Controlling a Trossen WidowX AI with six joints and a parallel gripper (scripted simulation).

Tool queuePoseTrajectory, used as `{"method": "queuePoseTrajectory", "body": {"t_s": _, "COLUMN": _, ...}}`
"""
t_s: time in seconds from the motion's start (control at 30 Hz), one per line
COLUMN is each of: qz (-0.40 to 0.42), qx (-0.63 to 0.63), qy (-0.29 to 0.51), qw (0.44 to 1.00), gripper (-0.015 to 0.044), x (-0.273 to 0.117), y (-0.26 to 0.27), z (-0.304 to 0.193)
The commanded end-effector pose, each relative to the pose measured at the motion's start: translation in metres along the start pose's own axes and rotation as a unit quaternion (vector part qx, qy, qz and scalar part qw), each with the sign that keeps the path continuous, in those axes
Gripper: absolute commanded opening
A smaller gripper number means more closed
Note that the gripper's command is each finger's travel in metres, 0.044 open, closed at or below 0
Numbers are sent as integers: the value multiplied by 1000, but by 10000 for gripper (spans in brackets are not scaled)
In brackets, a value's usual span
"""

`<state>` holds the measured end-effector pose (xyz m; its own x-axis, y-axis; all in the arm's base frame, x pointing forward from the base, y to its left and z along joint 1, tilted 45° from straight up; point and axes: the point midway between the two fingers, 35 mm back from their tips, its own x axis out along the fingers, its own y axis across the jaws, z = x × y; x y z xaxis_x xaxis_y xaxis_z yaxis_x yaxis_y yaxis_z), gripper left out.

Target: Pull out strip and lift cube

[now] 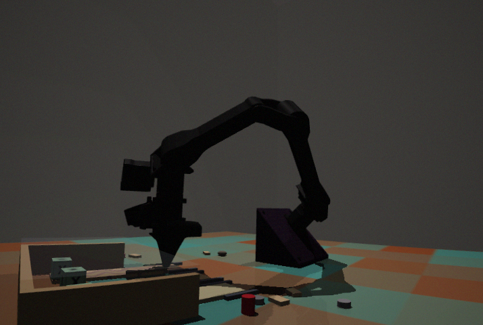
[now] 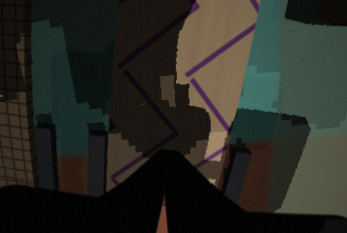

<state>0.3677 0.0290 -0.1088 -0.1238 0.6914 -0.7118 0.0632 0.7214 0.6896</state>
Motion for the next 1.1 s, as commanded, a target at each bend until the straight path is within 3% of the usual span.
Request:
{"method": "queuePoseTrajectory", "body": {"t_s": 0.0, "qz": 2, "qx": 1, "qy": 0, "qw": 1000, "gripper": 0, "x": 2, "y": 1, "z": 0}}
{"method": "queuePoseTrajectory", "body": {"t_s": 1.07, "qz": 2, "qx": 1, "qy": 0, "qw": 1000, "gripper": 0, "x": 4, "y": 0, "z": -8}}
